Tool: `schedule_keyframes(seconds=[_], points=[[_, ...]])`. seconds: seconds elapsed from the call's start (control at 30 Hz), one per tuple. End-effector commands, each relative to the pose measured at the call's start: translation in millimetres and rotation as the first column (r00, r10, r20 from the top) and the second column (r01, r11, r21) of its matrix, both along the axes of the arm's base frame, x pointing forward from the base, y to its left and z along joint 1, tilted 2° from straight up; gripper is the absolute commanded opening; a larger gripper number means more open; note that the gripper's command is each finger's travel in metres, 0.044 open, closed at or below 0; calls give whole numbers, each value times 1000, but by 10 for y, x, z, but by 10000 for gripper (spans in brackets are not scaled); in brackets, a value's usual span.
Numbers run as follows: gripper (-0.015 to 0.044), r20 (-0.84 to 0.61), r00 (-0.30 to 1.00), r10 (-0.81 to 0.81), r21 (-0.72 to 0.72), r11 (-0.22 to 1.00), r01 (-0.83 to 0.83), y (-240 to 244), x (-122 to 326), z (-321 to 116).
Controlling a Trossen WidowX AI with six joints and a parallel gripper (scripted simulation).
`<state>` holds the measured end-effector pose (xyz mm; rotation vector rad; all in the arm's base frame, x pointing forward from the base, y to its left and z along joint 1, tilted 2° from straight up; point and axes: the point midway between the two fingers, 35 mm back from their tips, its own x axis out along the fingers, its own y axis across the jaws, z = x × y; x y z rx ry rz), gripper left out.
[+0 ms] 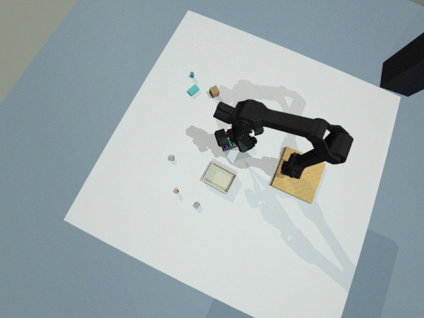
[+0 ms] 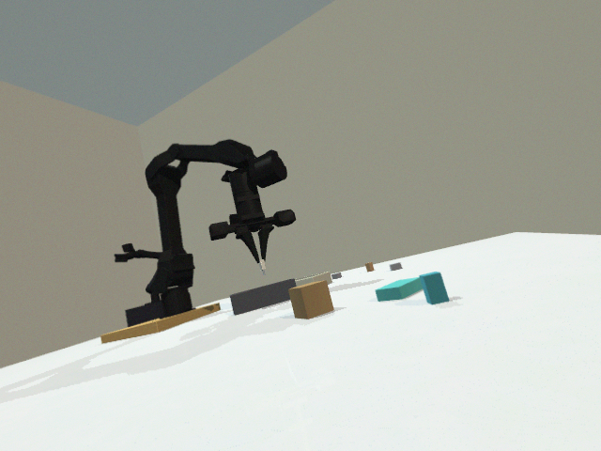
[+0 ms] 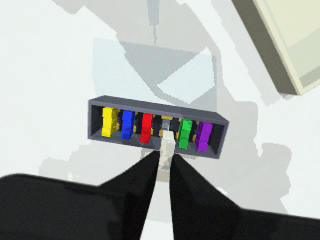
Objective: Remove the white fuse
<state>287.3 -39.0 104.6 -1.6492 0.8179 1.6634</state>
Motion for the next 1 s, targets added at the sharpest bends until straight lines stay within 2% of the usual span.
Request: schedule_keyframes(seconds=[0.0, 0.5, 0.97], points=[[0, 5, 1000, 3, -4, 1000, -3, 2, 5, 33], [0, 7, 1000, 3, 2, 1000, -3, 747, 184, 60], [0, 6, 1000, 3, 9, 1000, -3, 1536, 164, 78]])
